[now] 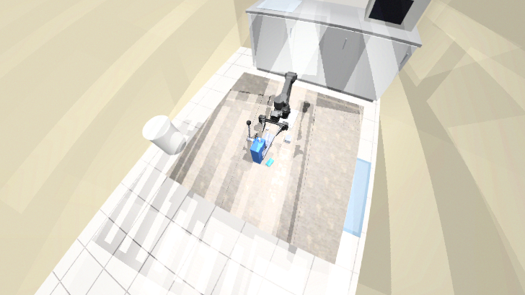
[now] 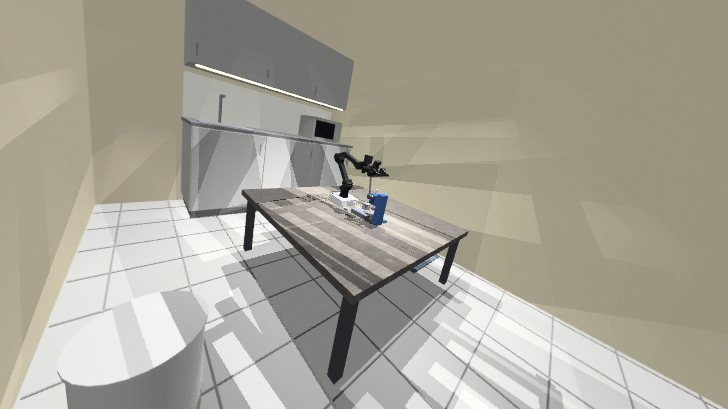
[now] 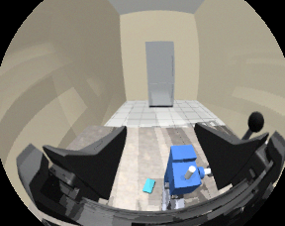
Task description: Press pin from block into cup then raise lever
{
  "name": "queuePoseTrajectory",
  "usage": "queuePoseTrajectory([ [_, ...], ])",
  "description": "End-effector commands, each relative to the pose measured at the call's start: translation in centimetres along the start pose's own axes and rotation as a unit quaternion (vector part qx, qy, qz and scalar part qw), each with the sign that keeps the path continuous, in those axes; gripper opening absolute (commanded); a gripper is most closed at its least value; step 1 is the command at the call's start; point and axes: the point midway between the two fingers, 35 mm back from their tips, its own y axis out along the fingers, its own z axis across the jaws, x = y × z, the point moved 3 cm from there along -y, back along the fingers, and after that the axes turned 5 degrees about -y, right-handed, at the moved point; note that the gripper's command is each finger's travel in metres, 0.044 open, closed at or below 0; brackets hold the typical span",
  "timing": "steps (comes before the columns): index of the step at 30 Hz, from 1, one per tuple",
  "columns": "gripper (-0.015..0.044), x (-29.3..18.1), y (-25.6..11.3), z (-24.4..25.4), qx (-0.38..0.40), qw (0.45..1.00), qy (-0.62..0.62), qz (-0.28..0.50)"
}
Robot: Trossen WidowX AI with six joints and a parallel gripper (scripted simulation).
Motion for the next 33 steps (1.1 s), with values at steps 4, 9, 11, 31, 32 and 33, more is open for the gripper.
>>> queuePoseTrajectory([
  [4,0.044,-1.8,0.4,1.2,0.021,0.998,0.016,0.05],
  [9,0.044,-7.9,0.3,5.3,0.077,0.971,0.053,0.221],
  [11,0.044,-10.3,-0.5,6.9,0.093,0.95,0.06,0.293],
  [31,0.044,-19.8,-10.8,11.3,0.08,0.725,-0.016,0.684],
  [32,0.044,-19.9,-10.8,11.3,0.08,0.725,-0.016,0.684],
  [33,0.044,-20.2,-10.7,11.4,0.08,0.725,-0.016,0.684],
])
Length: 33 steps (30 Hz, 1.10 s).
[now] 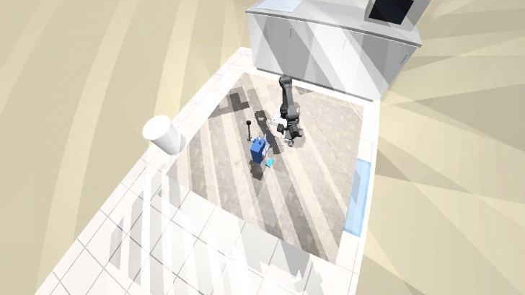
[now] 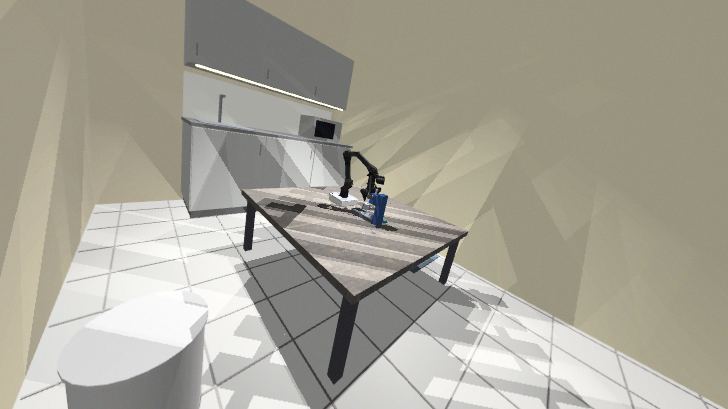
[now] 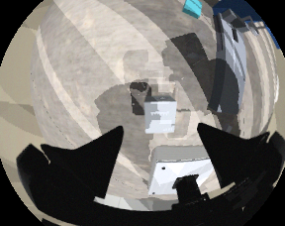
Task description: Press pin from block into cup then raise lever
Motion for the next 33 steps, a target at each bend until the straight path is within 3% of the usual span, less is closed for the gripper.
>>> queuePoseTrajectory([
  [1,0.044,-0.1,1.0,-0.1,-0.005,1.0,0.002,0.006],
  [33,0.044,-0.2,5.7,-0.1,-0.005,1.0,0.002,0.007],
])
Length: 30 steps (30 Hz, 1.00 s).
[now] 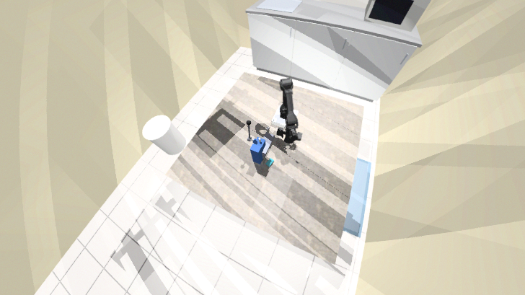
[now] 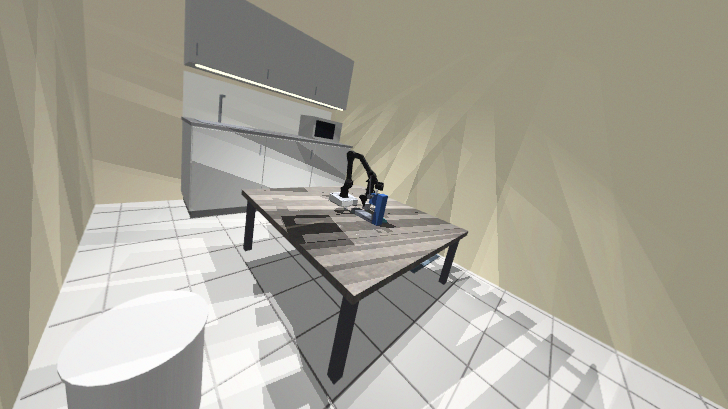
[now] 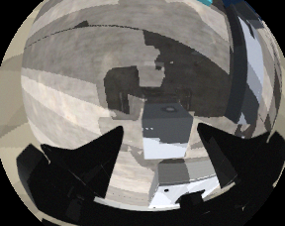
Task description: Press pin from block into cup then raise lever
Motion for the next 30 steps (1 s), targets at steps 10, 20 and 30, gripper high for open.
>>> queuePoseTrajectory([
  [10,0.0282,-0.27,1.02,-0.15,-0.004,1.0,-0.002,0.004],
  [20,0.0157,-0.27,1.02,-0.15,-0.004,1.0,-0.002,0.004],
  [30,0.009,-0.27,1.02,-0.15,-0.004,1.0,-0.002,0.004],
])
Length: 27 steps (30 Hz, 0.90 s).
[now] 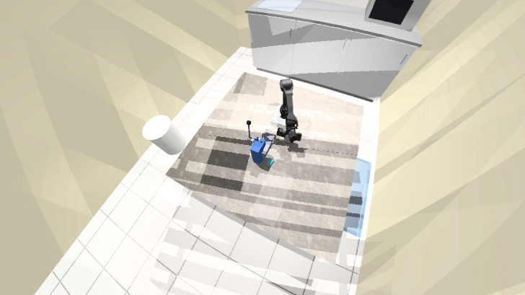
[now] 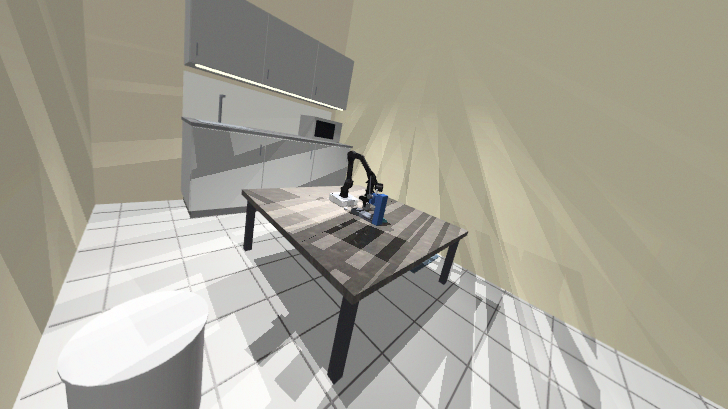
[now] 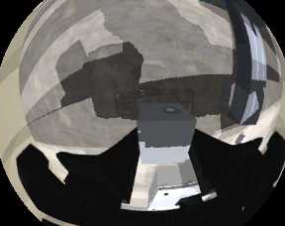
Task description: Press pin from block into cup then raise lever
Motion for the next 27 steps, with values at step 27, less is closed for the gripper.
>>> queuePoseTrajectory([
  [27,0.0,0.2,-2.8,-0.2,0.02,0.972,-0.231,0.039],
])
